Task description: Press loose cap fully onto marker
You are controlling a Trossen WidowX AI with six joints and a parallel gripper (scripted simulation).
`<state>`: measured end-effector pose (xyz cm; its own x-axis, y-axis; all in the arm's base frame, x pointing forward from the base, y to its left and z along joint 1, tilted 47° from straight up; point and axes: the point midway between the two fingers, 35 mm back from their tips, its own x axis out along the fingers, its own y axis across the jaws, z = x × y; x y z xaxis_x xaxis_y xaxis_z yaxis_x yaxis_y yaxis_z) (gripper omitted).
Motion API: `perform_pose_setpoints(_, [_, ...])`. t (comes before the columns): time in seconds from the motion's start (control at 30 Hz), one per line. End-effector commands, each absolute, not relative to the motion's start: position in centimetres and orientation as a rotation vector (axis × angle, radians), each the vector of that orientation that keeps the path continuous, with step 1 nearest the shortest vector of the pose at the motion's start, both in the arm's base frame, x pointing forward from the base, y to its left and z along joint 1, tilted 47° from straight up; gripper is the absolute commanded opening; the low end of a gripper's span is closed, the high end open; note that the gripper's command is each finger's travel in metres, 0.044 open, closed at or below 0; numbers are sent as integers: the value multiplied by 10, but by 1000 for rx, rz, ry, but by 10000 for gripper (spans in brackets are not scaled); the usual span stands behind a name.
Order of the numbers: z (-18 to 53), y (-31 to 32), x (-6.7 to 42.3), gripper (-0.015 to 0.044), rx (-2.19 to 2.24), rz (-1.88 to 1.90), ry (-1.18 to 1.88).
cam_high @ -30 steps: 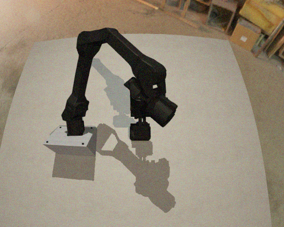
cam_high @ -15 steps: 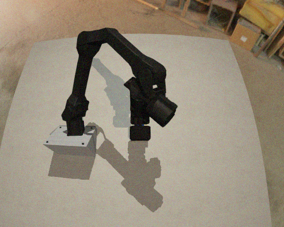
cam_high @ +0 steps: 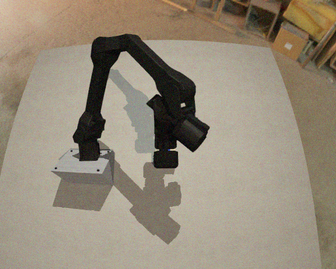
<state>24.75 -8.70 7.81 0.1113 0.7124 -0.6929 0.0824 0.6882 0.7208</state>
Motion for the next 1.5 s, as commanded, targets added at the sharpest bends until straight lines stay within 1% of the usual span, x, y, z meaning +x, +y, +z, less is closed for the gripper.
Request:
perform_pose_setpoints(0.0, [75, -82, 249, 0, 719, 526, 1403])
perform_pose_setpoints(0.57, [59, -66, 252, 0, 720, 526, 1402])
perform_pose_setpoints(0.8, [62, -71, 252, 0, 714, 520, 1397])
perform_pose_setpoints(0.87, [68, -78, 252, 0, 719, 509, 1394])
perform_pose_setpoints(1.03, [116, -127, 242, 0, 754, 432, 1376])
perform_pose_setpoints(1.2, [123, -134, 239, 0, 760, 422, 1374])
perform_pose_setpoints(1.47, [123, -134, 239, 210, 760, 422, 1374])
